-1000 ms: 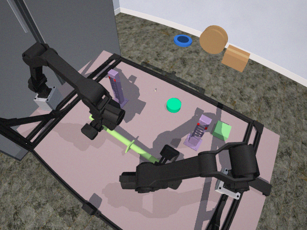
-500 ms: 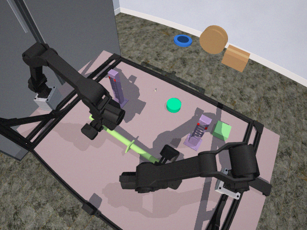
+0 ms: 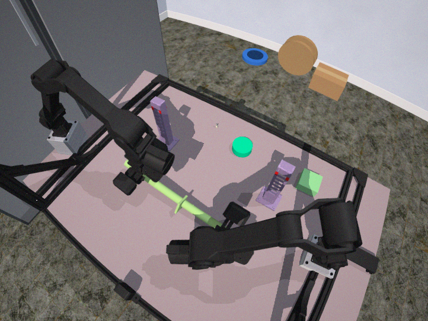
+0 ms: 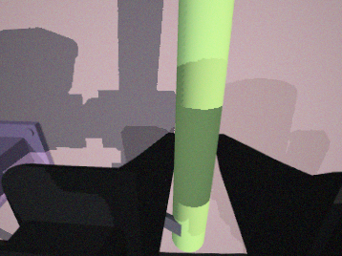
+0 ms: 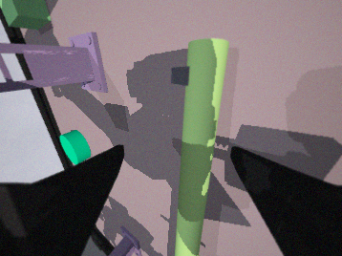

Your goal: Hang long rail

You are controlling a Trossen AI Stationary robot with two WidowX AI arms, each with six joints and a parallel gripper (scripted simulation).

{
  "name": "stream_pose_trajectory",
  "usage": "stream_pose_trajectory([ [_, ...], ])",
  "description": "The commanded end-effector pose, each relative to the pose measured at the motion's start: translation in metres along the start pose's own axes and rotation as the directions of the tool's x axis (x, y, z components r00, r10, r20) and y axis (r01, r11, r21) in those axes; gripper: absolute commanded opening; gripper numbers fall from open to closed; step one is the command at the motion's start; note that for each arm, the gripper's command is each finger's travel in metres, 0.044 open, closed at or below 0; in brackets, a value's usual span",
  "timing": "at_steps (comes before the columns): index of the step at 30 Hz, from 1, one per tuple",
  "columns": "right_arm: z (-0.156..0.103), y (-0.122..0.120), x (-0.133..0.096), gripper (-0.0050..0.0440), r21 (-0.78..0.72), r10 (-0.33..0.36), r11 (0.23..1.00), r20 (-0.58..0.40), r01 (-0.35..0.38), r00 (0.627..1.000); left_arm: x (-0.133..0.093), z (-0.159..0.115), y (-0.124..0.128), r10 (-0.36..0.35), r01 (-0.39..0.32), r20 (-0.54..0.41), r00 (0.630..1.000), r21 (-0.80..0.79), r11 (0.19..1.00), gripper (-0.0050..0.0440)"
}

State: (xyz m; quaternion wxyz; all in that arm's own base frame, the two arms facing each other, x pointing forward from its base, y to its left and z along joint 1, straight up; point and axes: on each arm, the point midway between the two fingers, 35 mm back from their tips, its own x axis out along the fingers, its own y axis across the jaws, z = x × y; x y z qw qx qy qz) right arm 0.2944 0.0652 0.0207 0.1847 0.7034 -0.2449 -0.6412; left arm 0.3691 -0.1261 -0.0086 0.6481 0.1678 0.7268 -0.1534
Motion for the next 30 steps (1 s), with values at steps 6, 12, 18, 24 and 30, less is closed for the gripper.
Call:
stream_pose_trajectory([
  [6, 0.0, -0.012, 0.001, 0.044, 0.005, -0.041, 0.999, 0.002, 0.041, 0.999, -0.001, 0.001, 0.0, 0.004, -0.004, 0.005, 1.0, -0.004, 1.0, 0.0],
  [12, 0.0, -0.012, 0.0, 0.044, 0.005, -0.041, 0.999, 0.002, 0.041, 0.999, -0.001, 0.001, 0.0, 0.004, -0.004, 0.005, 1.0, -0.004, 1.0, 0.0],
  [18, -0.001, -0.012, -0.016, 0.044, 0.005, -0.043, 0.999, 0.002, 0.043, 0.999, -0.001, 0.001, 0.0, 0.004, -0.004, 0.005, 1.0, -0.004, 1.0, 0.0],
  [24, 0.0, -0.01, -0.046, 0.044, 0.004, -0.045, 0.999, 0.001, 0.045, 0.999, -0.001, 0.001, 0.0, 0.004, -0.004, 0.005, 1.0, -0.004, 1.0, 0.0],
  [30, 0.0, -0.009, -0.049, 0.044, 0.004, -0.046, 0.999, 0.001, 0.046, 0.999, -0.001, 0.001, 0.0, 0.004, -0.004, 0.005, 1.0, -0.004, 1.0, 0.0],
])
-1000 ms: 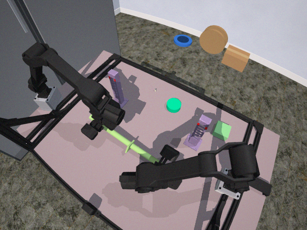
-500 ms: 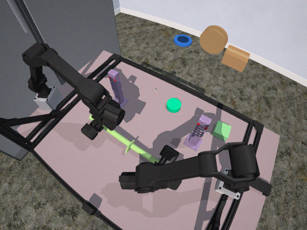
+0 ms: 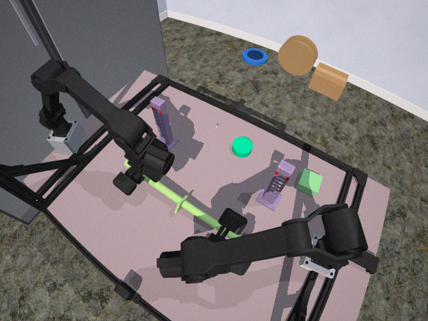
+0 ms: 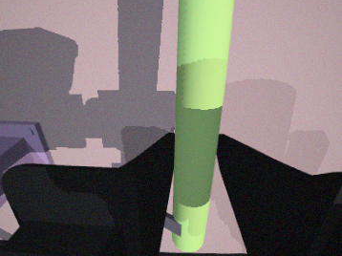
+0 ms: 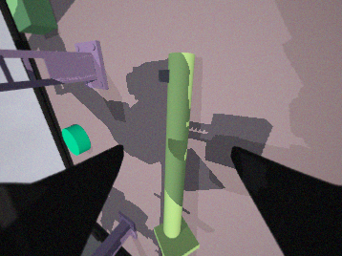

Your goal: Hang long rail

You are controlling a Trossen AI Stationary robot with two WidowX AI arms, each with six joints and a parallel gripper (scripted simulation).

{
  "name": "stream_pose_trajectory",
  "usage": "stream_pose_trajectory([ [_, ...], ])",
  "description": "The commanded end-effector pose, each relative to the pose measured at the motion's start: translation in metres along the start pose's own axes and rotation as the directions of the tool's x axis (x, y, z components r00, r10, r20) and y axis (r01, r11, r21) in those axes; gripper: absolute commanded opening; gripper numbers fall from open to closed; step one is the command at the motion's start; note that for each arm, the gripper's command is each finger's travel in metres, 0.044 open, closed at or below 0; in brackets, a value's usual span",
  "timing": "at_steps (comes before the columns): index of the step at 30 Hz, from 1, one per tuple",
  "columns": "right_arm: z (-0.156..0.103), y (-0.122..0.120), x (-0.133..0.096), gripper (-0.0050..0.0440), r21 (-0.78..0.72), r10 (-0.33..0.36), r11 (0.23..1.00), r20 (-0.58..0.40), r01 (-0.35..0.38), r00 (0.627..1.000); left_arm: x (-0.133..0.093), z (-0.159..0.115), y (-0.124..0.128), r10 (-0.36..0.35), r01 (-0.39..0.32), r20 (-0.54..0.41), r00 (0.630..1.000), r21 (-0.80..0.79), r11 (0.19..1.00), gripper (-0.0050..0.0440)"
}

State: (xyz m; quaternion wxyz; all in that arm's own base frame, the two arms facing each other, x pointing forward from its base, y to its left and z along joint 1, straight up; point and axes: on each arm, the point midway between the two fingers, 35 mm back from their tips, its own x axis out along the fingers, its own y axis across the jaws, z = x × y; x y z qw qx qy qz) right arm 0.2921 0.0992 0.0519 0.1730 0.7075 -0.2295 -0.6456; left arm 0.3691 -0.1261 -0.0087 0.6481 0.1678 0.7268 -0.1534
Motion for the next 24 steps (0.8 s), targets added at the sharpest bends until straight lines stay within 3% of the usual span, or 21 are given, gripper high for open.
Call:
stream_pose_trajectory([
  [1, 0.0, 0.0, -0.004, 0.044, 0.008, -0.005, 1.0, 0.0, 0.005, 1.0, -0.001, 0.001, 0.0, 0.004, -0.004, 0.005, 1.0, -0.004, 1.0, 0.0],
  [6, 0.0, 0.0, -0.004, 0.044, 0.008, -0.005, 1.0, 0.0, 0.005, 1.0, -0.001, 0.001, 0.0, 0.004, -0.004, 0.005, 1.0, -0.004, 1.0, 0.0],
  [9, 0.0, 0.002, 0.0, 0.0368, 0.01, -0.04, 0.999, 0.014, 0.04, 0.999, -0.001, 0.001, 0.0, 0.004, -0.004, 0.005, 1.0, -0.004, 1.0, 0.0],
  [18, 0.002, 0.013, 0.015, 0.016, 0.023, -0.255, 0.967, 0.058, 0.254, 0.965, -0.001, 0.001, 0.0, 0.004, -0.004, 0.005, 1.0, -0.004, 1.0, 0.0],
  [24, 0.001, 0.017, 0.02, 0.016, 0.026, -0.348, 0.937, 0.052, 0.348, 0.936, -0.001, 0.001, 0.0, 0.004, -0.004, 0.005, 1.0, -0.004, 1.0, 0.0],
])
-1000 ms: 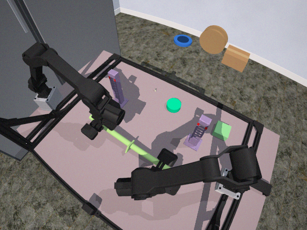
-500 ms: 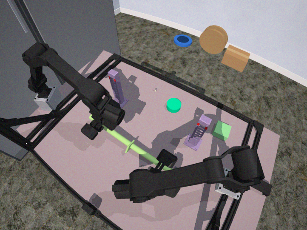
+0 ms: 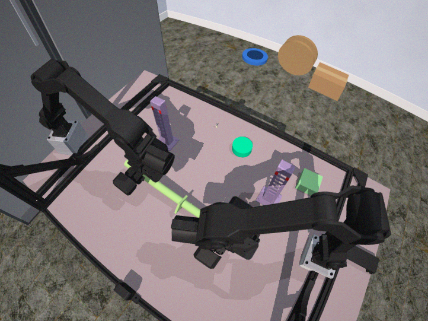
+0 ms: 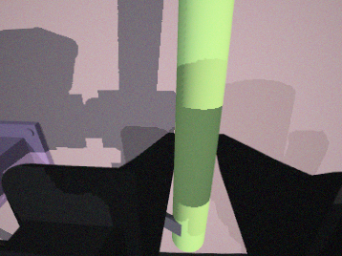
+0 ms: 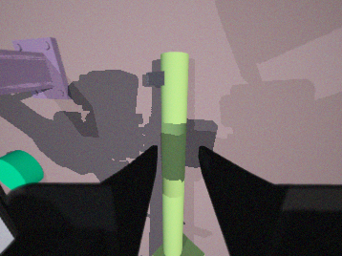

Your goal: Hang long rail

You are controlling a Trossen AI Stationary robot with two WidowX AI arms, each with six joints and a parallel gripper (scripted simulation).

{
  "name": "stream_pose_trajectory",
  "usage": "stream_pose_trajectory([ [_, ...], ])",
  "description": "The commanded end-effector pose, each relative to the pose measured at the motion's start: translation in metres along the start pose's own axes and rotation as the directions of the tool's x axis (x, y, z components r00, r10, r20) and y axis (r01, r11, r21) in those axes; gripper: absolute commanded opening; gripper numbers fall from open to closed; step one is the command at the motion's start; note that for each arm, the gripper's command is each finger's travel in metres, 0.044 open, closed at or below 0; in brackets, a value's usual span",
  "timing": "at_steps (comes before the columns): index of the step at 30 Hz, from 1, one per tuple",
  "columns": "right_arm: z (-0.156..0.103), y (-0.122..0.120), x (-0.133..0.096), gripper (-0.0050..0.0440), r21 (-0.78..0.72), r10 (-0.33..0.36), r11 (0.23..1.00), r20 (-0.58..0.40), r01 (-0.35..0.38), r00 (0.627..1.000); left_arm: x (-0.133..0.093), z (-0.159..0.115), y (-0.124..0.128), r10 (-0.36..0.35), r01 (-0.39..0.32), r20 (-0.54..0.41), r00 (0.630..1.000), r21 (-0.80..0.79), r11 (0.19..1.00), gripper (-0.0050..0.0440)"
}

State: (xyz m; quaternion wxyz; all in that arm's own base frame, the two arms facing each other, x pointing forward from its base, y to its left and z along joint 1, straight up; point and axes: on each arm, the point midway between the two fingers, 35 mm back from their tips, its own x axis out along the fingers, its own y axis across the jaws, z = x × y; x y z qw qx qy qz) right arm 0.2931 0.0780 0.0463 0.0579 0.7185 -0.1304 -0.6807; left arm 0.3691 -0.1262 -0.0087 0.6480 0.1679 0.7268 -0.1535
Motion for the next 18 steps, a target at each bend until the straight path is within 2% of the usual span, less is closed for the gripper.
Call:
stream_pose_trajectory([
  [1, 0.002, 0.005, 0.004, 0.016, -0.008, -0.072, 0.997, 0.001, 0.072, 0.997, -0.001, 0.001, 0.001, 0.004, -0.004, 0.005, 1.0, -0.004, 1.0, 0.0],
  [9, -0.001, 0.016, 0.006, 0.016, -0.033, -0.253, 0.967, -0.05, 0.252, 0.966, -0.001, 0.001, 0.001, 0.004, -0.004, 0.005, 1.0, -0.004, 1.0, 0.0],
  [18, -0.001, 0.017, 0.008, 0.016, -0.036, -0.268, 0.963, -0.057, 0.266, 0.962, -0.001, 0.001, 0.001, 0.004, -0.004, 0.005, 1.0, -0.004, 1.0, 0.0],
])
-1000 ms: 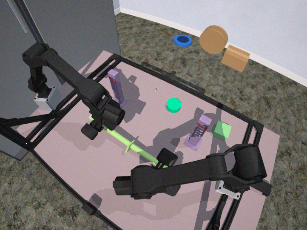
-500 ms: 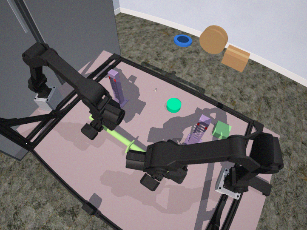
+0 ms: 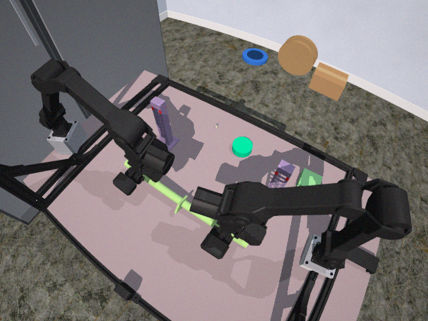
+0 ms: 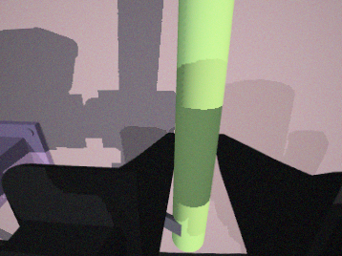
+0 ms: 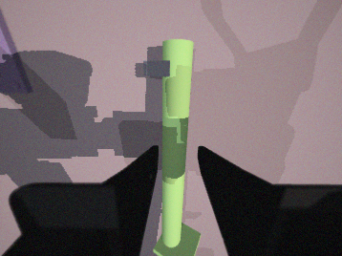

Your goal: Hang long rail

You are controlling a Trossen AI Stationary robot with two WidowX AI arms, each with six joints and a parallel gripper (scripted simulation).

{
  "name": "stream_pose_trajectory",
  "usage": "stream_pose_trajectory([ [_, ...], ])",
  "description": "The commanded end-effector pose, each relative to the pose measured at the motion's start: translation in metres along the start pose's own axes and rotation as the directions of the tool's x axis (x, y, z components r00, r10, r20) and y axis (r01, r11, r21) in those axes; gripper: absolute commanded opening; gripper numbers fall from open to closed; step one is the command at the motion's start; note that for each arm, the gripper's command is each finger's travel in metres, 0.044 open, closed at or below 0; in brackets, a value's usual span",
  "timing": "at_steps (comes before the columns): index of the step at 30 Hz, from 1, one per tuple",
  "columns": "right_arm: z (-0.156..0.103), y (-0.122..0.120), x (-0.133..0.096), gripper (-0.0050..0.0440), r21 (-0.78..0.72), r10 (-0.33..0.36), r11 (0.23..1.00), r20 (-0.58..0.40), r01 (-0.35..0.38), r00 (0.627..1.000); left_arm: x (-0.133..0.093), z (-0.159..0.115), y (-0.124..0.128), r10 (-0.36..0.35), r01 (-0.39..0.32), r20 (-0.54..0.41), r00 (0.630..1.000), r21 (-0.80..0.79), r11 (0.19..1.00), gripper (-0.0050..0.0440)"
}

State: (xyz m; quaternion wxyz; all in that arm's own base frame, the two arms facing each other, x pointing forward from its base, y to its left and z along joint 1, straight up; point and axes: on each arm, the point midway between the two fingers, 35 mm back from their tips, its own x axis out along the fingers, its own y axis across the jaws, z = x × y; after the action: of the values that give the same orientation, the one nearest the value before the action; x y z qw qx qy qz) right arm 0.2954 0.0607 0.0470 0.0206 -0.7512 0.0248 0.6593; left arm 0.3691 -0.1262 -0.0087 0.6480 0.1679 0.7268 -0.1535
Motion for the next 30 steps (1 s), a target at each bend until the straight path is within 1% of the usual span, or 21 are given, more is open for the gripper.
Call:
stream_pose_trajectory([
  [1, 0.003, 0.001, 0.005, 0.016, -0.006, -0.005, 1.0, 0.007, 0.005, 1.0, -0.001, 0.001, 0.001, 0.004, -0.004, 0.005, 1.0, -0.004, 1.0, 0.0],
  [12, 0.005, 0.002, 0.023, 0.016, -0.006, -0.005, 1.0, 0.007, 0.005, 1.0, -0.001, 0.001, 0.001, 0.004, -0.004, 0.005, 1.0, -0.004, 1.0, 0.0],
  [22, 0.006, 0.002, 0.032, 0.016, -0.006, -0.005, 1.0, 0.007, 0.005, 1.0, -0.001, 0.001, 0.001, 0.004, -0.004, 0.005, 1.0, -0.004, 1.0, 0.0],
  [26, 0.004, 0.002, 0.033, 0.0064, -0.006, -0.005, 1.0, 0.007, 0.005, 1.0, -0.001, 0.001, 0.001, 0.004, -0.004, 0.005, 1.0, -0.004, 1.0, 0.0],
  [28, 0.004, 0.002, 0.033, 0.0064, -0.006, -0.005, 1.0, 0.007, 0.005, 1.0, -0.001, 0.001, 0.001, 0.004, -0.004, 0.005, 1.0, -0.004, 1.0, 0.0],
  [29, 0.004, 0.002, 0.033, 0.004, -0.006, -0.005, 1.0, 0.007, 0.005, 1.0, -0.001, 0.001, 0.001, 0.004, -0.004, 0.005, 1.0, -0.004, 1.0, 0.0],
  [30, 0.004, 0.002, 0.033, 0.004, -0.006, -0.005, 1.0, 0.007, 0.005, 1.0, -0.001, 0.001, 0.001, 0.004, -0.004, 0.005, 1.0, -0.004, 1.0, 0.0],
])
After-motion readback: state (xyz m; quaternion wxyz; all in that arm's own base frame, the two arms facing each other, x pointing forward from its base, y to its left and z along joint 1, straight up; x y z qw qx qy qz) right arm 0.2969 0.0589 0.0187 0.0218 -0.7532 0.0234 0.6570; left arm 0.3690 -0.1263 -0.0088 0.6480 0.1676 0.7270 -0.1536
